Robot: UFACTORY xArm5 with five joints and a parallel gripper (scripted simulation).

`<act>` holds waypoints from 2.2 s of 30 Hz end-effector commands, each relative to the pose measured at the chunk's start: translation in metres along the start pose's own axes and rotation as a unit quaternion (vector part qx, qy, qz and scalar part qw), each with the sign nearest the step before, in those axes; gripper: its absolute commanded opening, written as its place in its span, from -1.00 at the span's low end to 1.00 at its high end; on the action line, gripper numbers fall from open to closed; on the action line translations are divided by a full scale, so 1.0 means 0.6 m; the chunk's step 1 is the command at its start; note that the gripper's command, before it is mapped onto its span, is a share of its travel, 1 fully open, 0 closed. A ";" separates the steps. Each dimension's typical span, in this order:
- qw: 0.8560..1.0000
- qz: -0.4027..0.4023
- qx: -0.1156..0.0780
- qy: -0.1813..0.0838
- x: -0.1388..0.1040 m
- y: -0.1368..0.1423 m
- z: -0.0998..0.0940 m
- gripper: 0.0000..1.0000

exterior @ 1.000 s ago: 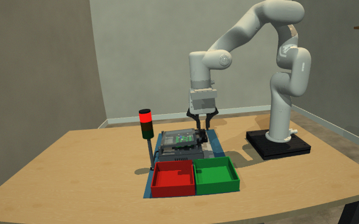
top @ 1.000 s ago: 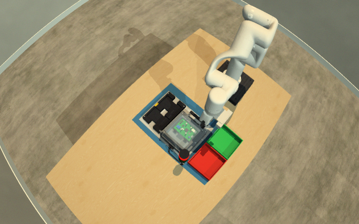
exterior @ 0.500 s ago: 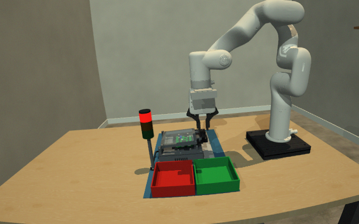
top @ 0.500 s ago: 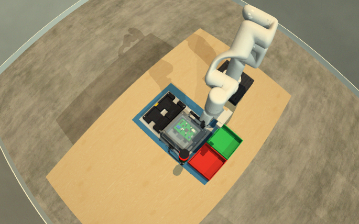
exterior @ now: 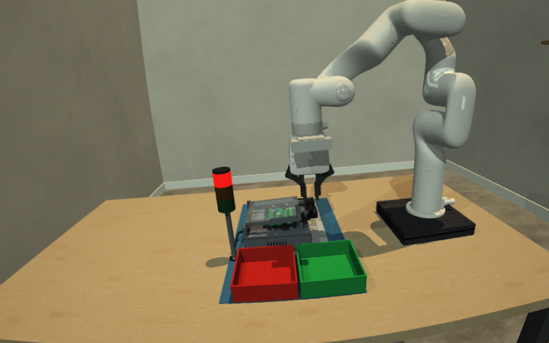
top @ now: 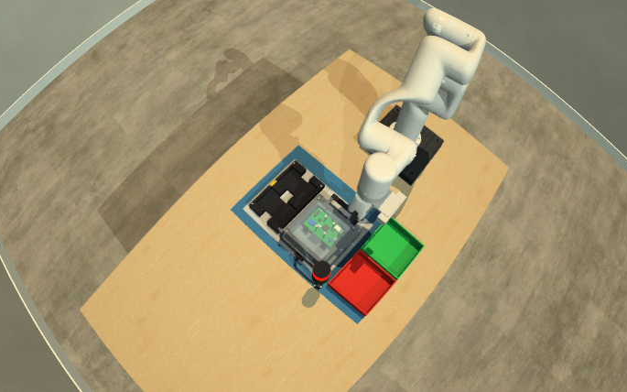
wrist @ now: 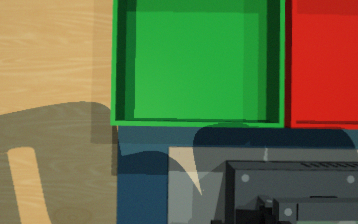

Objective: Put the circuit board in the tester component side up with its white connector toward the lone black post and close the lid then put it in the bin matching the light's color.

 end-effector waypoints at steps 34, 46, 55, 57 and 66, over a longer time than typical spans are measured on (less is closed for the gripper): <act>1.000 0.000 -0.002 0.001 -0.104 -0.024 0.001 -0.44; 1.000 0.000 -0.002 0.001 -0.104 -0.024 0.024 -0.44; 1.000 0.000 -0.002 0.001 -0.104 -0.024 0.036 -0.44; 1.000 0.000 -0.002 0.001 -0.104 -0.024 0.037 -0.44; 1.000 0.000 -0.002 0.001 -0.104 -0.024 0.037 -0.44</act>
Point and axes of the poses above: the point where the finger pads meet when closed, its own z axis out along the fingers, its own y axis across the jaws, x = y × z, the point moved 4 cm from there along -z, back along the fingers, and after that the axes turned 12 degrees about -z, right-handed, at the moved point
